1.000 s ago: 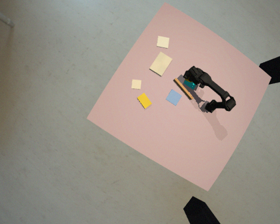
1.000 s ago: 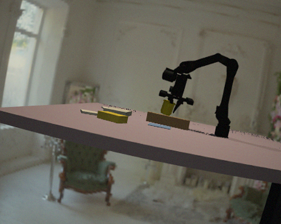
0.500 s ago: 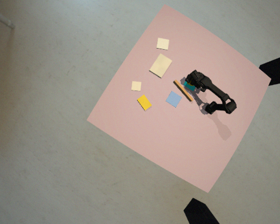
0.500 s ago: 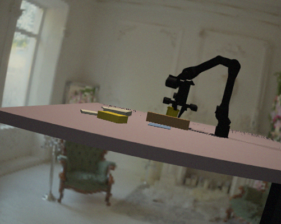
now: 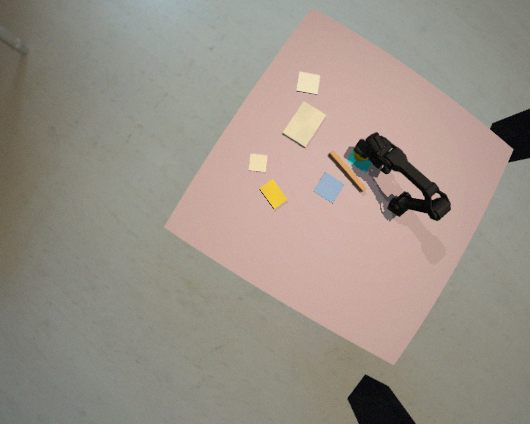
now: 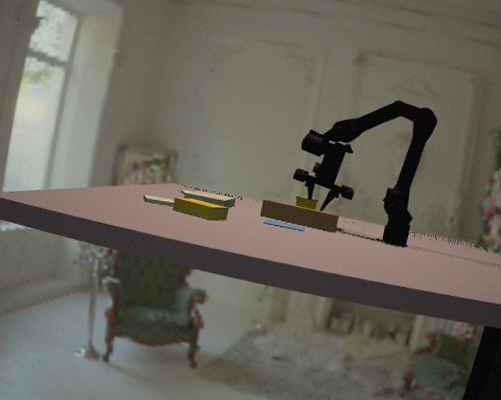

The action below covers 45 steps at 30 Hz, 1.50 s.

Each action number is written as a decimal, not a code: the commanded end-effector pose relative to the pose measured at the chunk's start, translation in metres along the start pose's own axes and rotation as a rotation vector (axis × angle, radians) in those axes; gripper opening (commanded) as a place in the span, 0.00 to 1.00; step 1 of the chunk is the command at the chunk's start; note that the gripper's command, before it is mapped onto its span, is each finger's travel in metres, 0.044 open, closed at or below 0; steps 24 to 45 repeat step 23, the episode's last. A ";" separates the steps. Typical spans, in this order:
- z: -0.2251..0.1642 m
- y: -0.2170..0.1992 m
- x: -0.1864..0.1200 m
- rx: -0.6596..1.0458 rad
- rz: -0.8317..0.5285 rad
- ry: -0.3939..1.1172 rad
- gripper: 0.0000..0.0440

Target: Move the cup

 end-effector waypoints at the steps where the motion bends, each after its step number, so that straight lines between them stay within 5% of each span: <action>1: 0.000 -0.003 -0.003 0.003 0.019 0.006 0.40; 23: 0.009 -0.020 -0.050 0.064 0.158 -0.016 0.68; 45: 0.009 -0.020 -0.050 0.064 0.158 -0.016 0.68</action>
Point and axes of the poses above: the point midway between the two fingers, 35 mm back from their tips, its own x axis out along the fingers, its own y axis across the jaws, z = x × y, the point moved 7 cm from there along -x, back along the fingers
